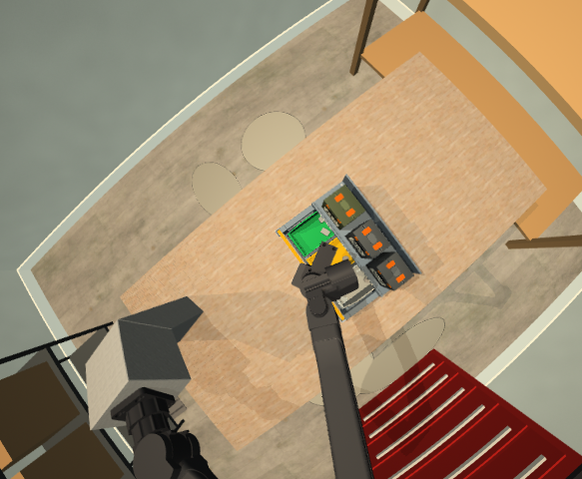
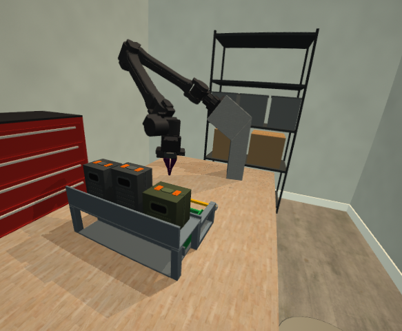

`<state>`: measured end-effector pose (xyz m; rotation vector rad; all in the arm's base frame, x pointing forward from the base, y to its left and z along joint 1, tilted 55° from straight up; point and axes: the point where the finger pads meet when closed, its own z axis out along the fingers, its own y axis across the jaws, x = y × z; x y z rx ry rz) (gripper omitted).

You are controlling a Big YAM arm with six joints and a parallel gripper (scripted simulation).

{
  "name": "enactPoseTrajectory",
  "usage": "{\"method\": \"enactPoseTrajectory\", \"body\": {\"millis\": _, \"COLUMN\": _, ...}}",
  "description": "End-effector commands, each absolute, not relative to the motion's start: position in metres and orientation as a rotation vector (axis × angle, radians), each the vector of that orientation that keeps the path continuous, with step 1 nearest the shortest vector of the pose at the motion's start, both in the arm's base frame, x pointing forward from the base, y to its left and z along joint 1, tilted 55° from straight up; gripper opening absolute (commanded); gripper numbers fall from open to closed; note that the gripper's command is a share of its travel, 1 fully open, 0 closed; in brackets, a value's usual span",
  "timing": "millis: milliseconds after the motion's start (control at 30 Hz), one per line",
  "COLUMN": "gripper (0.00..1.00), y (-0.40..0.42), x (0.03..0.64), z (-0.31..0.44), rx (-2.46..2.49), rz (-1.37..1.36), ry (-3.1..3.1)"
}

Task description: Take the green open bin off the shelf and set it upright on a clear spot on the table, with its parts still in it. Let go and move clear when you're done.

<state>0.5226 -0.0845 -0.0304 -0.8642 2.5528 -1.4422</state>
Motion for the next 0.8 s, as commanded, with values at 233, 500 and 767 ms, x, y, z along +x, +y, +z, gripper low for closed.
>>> {"method": "enactPoseTrajectory", "body": {"millis": 233, "gripper": 0.0, "y": -0.086, "x": 0.525, "z": -0.043, "rx": -0.064, "rz": -1.249, "ry": 2.492}}
{"method": "enactPoseTrajectory", "body": {"millis": 500, "gripper": 0.0, "y": -0.098, "x": 0.525, "z": -0.047, "rx": 0.397, "rz": -1.083, "ry": 2.33}}
{"method": "enactPoseTrajectory", "body": {"millis": 767, "gripper": 0.0, "y": -0.093, "x": 0.527, "z": -0.048, "rx": 0.775, "rz": -0.905, "ry": 2.14}}
